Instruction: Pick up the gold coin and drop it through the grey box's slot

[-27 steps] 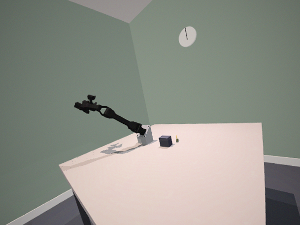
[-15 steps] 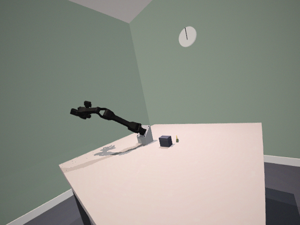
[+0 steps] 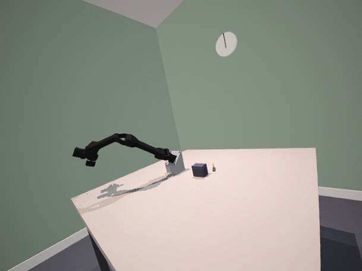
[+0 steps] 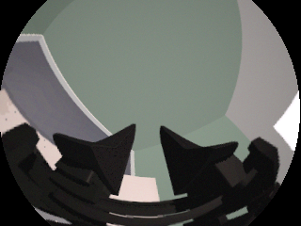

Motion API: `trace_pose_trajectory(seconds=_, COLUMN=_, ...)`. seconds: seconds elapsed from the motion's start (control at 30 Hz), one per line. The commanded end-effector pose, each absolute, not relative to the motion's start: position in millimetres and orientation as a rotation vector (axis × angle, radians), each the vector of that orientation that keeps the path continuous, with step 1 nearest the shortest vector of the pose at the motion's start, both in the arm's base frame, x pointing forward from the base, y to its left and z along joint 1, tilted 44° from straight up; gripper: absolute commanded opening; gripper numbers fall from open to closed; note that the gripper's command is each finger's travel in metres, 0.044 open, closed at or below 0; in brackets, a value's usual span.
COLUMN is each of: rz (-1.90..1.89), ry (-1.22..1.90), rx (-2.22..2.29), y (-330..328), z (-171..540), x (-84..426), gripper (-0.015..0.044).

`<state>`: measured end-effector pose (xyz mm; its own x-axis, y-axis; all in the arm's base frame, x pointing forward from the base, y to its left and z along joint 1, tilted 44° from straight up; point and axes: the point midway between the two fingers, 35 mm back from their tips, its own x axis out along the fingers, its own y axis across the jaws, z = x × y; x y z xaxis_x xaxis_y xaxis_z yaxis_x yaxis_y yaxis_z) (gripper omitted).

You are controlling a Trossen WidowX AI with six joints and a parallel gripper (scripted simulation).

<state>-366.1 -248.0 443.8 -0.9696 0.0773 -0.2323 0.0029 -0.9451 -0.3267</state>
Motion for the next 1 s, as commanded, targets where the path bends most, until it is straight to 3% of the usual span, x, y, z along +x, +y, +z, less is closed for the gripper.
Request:
trace_pose_trajectory(seconds=0.0, rz=3.259, ry=-0.462, rx=-0.368, y=-306.4, z=439.8, x=-321.2, gripper=0.0161)
trace_pose_trajectory(seconds=0.5, rz=3.946, ry=-0.242, rx=-0.484, y=-432.1, z=430.7, x=-113.8, gripper=0.0161)
trace_pose_trajectory(seconds=0.97, rz=4.333, ry=-0.221, rx=-1.083, y=-443.6, z=382.9, x=107.9, gripper=0.0161)
